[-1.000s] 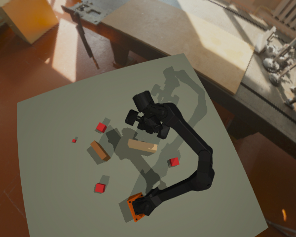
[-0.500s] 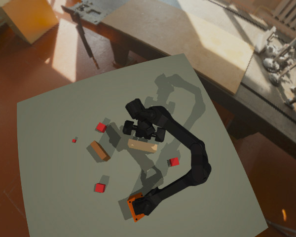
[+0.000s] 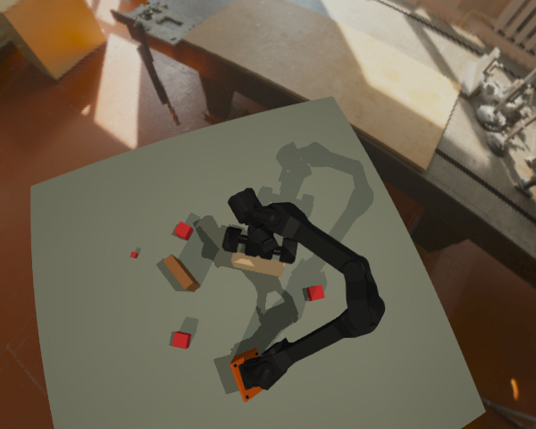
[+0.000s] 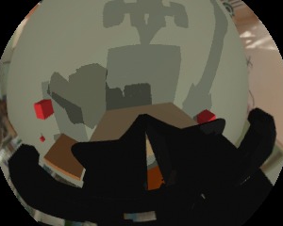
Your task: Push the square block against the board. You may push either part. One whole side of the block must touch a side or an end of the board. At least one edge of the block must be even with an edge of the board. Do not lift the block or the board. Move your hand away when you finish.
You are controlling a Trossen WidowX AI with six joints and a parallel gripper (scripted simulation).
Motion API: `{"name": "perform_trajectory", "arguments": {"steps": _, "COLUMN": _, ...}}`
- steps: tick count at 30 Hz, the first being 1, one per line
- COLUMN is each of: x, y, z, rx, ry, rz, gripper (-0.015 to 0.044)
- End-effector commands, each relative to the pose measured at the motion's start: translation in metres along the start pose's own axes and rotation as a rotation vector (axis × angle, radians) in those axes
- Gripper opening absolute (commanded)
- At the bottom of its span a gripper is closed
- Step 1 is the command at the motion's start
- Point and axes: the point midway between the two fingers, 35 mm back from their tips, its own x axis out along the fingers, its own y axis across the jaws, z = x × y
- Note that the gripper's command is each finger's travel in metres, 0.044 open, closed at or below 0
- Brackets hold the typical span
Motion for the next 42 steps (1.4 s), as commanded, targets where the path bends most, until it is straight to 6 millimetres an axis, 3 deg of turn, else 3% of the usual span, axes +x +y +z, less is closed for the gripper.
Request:
{"name": "perform_trajectory", "arguments": {"steps": 1, "x": -0.002, "y": 0.0, "z": -0.006, "rx": 0.009, "ry": -0.007, "rz": 0.004, "gripper": 0.0}}
{"name": "perform_trajectory", "arguments": {"steps": 29, "x": -0.001, "y": 0.0, "z": -0.052, "rx": 0.007, "ry": -0.004, "rz": 0.003, "gripper": 0.0}}
{"name": "perform_trajectory", "arguments": {"steps": 42, "x": -0.001, "y": 0.0, "z": -0.035, "rx": 0.008, "ry": -0.005, "rz": 0.004, "gripper": 0.0}}
